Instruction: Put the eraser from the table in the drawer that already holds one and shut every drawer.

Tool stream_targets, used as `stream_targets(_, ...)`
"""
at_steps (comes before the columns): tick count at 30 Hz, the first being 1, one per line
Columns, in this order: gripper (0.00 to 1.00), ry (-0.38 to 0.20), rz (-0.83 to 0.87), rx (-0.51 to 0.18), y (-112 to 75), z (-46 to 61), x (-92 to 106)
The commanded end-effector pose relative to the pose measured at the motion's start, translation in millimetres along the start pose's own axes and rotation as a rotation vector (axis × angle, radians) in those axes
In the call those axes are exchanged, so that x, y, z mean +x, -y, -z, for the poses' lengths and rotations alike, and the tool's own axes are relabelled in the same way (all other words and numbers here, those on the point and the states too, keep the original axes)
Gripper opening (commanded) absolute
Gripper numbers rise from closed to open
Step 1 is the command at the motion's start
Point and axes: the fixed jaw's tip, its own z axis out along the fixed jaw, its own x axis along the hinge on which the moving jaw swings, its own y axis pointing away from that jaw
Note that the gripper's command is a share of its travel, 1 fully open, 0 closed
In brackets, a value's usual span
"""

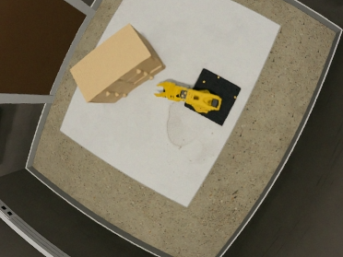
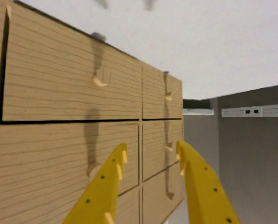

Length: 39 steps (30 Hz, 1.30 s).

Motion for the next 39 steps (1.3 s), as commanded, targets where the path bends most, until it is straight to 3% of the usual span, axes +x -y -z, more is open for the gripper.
stream_targets(1,0.21,0.027,0.015,0.009,2.1,-1.1,-7.0)
stream_targets(3,0.21,0.027,0.015,0.009,2.1,-1.1,-7.0)
stream_targets(18,0.21,0.028,-0.037,-0.062,-16.0,-34.7,-15.1)
stream_targets(21,0.21,0.006,-0.04,-0.068,-17.4,-31.7,-10.8)
stream_targets(37,0.21,0.017,-0.06,-0.095,-24.1,-31.2,-14.7)
stream_targets(39,0.21,0.013,-0.06,-0.095,-24.4,-35.2,-15.7)
